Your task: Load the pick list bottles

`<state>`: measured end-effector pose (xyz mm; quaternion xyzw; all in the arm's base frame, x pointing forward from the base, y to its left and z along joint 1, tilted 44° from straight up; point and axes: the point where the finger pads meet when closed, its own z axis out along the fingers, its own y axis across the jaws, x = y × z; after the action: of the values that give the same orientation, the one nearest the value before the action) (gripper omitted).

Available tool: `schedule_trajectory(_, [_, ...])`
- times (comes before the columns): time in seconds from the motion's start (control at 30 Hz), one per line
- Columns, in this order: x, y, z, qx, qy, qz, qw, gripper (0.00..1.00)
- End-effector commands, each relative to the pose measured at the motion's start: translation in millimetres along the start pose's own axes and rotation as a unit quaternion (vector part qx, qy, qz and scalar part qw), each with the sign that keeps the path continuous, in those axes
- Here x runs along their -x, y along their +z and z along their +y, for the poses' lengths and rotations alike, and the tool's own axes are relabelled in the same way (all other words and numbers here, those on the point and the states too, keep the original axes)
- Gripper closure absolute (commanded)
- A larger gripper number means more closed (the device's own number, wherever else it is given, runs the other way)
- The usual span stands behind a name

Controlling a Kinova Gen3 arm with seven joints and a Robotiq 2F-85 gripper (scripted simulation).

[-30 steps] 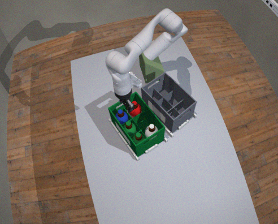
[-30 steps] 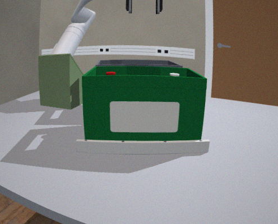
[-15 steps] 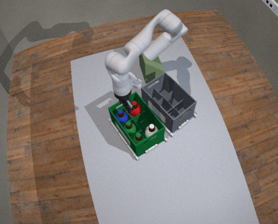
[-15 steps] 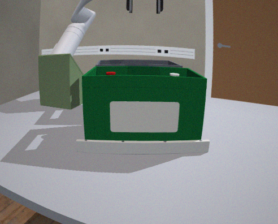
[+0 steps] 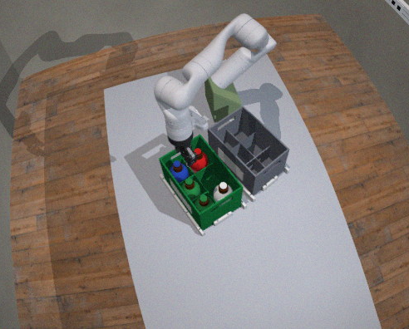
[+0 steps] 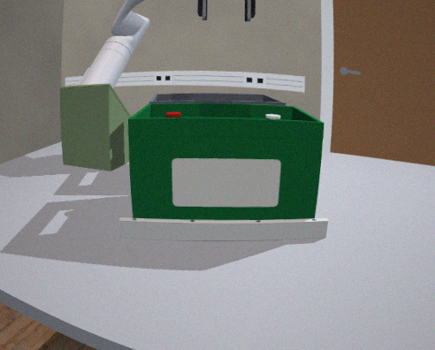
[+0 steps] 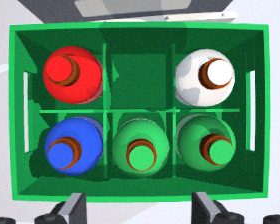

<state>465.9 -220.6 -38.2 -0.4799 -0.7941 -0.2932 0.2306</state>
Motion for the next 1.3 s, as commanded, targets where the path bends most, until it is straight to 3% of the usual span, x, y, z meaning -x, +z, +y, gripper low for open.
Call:
schedule_trajectory(0.0, [0, -1.3, 0, 0.000, 0.000, -0.001, 1.000, 0.33])
schedule_trajectory(0.7, [0, -1.3, 0, 0.000, 0.000, -0.001, 1.000, 0.33])
schedule_trajectory(1.03, [-1, 36.1, -33, 0.000, -0.166, -0.001, 0.986, 0.33])
schedule_trajectory(1.1, [-1, 36.1, -33, 0.000, -0.166, -0.001, 0.986, 0.33])
schedule_trajectory(1.27, [-2, 54.8, -50, 0.000, -0.247, -0.001, 0.969, 0.33])
